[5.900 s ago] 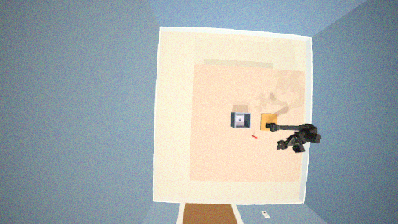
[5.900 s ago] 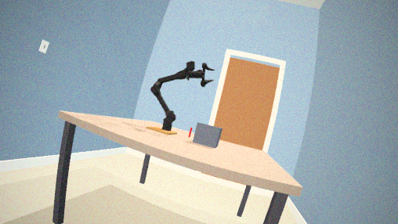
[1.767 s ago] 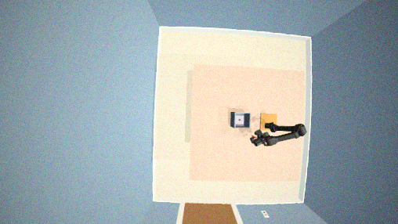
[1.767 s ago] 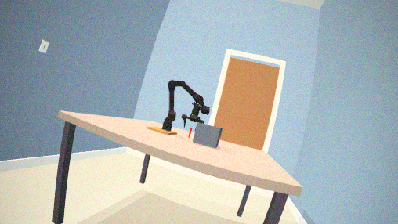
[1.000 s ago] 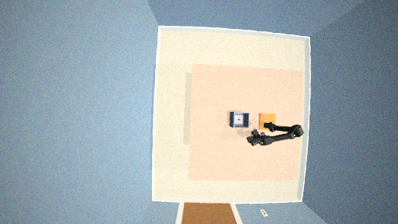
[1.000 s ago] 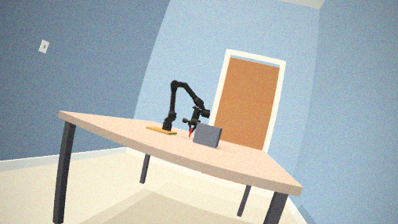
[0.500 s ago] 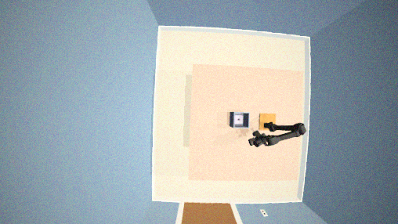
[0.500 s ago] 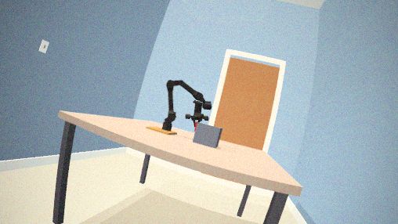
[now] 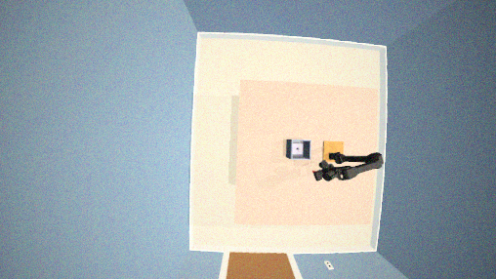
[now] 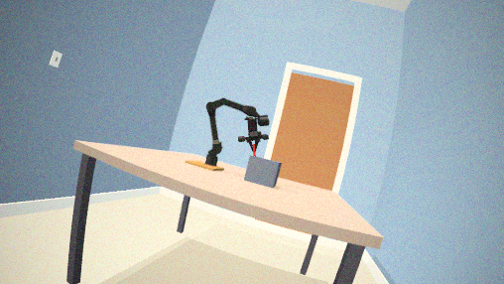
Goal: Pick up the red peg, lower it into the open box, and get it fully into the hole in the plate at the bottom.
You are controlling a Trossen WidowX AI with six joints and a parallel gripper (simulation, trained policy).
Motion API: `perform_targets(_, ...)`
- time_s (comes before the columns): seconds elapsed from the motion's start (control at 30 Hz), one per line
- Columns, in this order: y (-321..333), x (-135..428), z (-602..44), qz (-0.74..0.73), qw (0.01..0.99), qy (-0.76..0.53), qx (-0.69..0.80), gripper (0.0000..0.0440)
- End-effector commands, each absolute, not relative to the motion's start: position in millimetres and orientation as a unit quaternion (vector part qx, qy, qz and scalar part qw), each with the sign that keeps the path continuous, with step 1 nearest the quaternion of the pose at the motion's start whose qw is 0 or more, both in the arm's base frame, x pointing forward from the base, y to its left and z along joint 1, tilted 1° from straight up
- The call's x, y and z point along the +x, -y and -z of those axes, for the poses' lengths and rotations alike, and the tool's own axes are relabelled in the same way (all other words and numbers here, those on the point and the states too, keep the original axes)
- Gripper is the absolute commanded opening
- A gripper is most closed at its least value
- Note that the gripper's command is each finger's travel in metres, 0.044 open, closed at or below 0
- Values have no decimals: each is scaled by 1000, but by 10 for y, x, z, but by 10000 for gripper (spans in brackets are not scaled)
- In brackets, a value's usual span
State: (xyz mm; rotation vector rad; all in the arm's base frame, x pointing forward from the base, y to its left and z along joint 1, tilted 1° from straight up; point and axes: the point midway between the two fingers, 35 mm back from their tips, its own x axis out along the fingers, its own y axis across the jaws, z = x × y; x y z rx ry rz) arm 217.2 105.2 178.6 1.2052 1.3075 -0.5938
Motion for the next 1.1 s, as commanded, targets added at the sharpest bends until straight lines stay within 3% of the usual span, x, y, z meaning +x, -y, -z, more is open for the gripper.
perform_targets(0.0,-944,2224,-1905,257,605,-546,520,0)
perform_targets(1.07,73,2653,-2022,357,606,-491,514,0)
